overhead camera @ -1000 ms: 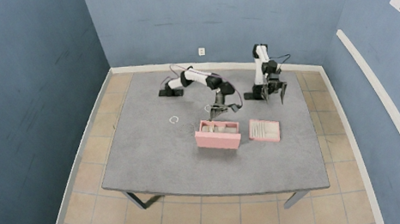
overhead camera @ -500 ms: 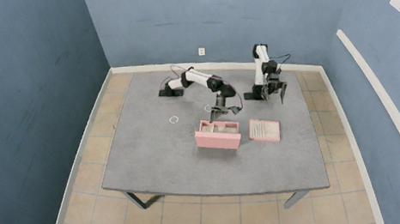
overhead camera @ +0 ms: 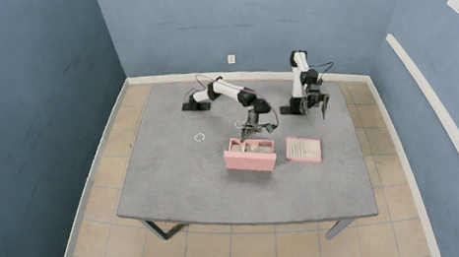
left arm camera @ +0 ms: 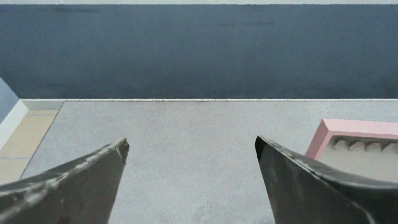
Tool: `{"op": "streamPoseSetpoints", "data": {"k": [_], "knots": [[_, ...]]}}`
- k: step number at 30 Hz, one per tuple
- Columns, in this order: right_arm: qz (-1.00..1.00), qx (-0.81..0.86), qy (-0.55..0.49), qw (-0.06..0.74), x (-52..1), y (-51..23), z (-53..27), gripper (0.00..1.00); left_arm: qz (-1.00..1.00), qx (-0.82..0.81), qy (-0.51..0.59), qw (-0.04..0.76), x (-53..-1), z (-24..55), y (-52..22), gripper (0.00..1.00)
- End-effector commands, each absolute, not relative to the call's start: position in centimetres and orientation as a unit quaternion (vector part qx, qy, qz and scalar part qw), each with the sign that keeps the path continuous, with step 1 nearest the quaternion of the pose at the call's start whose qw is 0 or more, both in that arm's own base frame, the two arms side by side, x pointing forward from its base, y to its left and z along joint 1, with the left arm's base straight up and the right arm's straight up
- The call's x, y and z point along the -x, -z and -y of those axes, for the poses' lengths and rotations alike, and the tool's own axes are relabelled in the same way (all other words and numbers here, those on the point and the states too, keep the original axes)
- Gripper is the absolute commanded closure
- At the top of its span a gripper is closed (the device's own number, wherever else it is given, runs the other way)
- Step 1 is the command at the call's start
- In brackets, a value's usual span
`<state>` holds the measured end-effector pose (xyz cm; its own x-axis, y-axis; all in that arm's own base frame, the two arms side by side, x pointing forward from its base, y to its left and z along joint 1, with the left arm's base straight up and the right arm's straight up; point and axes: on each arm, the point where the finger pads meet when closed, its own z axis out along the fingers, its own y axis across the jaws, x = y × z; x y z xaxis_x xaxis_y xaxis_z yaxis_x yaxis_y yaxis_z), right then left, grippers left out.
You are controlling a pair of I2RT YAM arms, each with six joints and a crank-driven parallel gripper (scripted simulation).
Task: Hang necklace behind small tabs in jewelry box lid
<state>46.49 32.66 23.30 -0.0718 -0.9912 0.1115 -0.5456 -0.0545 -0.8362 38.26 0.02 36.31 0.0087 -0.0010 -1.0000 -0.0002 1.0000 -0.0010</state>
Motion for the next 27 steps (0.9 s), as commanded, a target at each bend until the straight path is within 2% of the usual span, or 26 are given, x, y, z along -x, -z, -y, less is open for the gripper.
{"op": "streamPoseSetpoints", "data": {"k": [1,27], "knots": [[-0.626,0.592,0.38,0.336,-46.5,-27.3,-31.9,1.0,-0.696,0.002,-0.005,0.718,-37.9,-0.3,-37.2,0.0],[-0.627,0.579,0.379,0.359,-47.7,-26.9,-32.0,1.0,-0.696,0.002,-0.005,0.718,-37.9,-0.3,-37.2,0.0]]}}
